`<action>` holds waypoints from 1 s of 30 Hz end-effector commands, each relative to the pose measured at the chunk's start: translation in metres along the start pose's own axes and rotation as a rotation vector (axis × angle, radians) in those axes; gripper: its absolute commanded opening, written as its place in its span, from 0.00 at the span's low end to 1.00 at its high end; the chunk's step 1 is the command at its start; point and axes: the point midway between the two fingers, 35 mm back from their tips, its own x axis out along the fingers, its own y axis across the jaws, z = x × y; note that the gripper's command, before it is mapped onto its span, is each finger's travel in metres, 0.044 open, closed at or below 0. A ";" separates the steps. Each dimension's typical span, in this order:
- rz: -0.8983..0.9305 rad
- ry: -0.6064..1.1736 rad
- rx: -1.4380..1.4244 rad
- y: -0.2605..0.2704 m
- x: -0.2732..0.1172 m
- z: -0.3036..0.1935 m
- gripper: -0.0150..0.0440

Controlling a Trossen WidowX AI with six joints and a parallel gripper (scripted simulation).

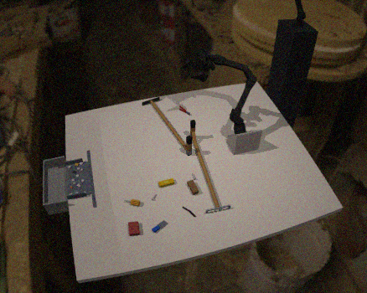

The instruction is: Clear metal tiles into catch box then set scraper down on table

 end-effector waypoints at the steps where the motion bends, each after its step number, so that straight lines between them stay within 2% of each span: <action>1: 0.035 0.005 0.048 0.005 0.011 -0.001 1.00; 30: 0.319 0.090 0.315 0.065 0.091 0.006 1.00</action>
